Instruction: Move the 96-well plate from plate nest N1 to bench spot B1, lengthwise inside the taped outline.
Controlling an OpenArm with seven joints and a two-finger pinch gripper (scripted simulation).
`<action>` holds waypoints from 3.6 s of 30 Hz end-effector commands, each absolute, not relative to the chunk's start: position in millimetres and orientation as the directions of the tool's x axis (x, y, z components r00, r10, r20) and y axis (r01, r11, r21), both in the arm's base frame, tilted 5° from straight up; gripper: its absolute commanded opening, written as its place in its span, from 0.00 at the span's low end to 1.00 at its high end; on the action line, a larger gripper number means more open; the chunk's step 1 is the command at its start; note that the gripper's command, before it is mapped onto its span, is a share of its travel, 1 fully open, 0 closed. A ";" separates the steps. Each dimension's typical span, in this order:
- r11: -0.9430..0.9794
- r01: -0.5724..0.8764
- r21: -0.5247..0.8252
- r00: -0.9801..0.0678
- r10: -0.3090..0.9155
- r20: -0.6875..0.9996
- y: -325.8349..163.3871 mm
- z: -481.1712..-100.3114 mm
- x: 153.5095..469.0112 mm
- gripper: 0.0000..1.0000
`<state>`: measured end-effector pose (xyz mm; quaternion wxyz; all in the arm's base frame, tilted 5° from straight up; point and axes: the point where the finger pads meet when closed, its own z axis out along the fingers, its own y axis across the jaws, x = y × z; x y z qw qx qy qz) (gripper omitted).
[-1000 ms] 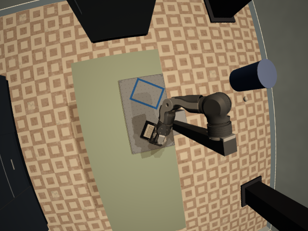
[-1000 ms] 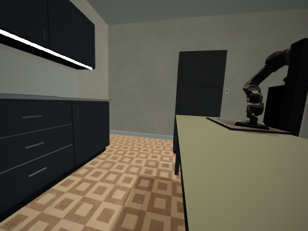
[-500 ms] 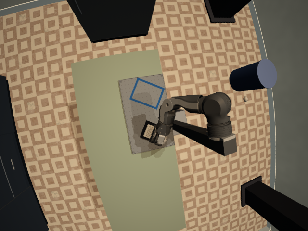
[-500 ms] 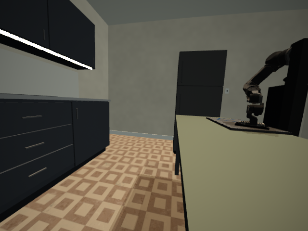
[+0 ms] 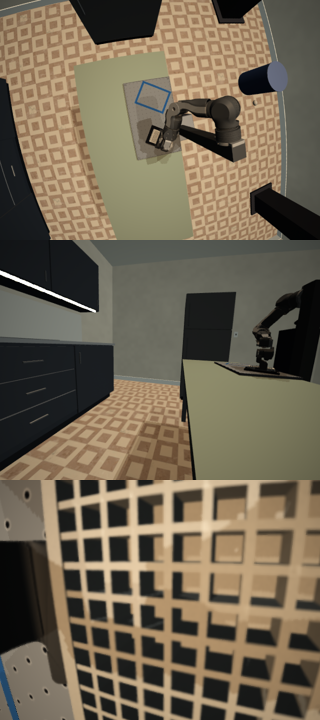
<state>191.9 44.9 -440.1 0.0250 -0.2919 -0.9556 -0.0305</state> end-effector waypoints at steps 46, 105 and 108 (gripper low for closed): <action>0.824 0.564 0.049 -0.826 0.561 0.065 40.7 -376.6 195.7 0.00; 0.835 0.549 0.043 -0.835 0.546 0.064 -19.0 -361.9 188.5 0.00; 0.835 0.548 0.047 -0.836 0.545 0.064 -42.8 -364.9 187.7 0.00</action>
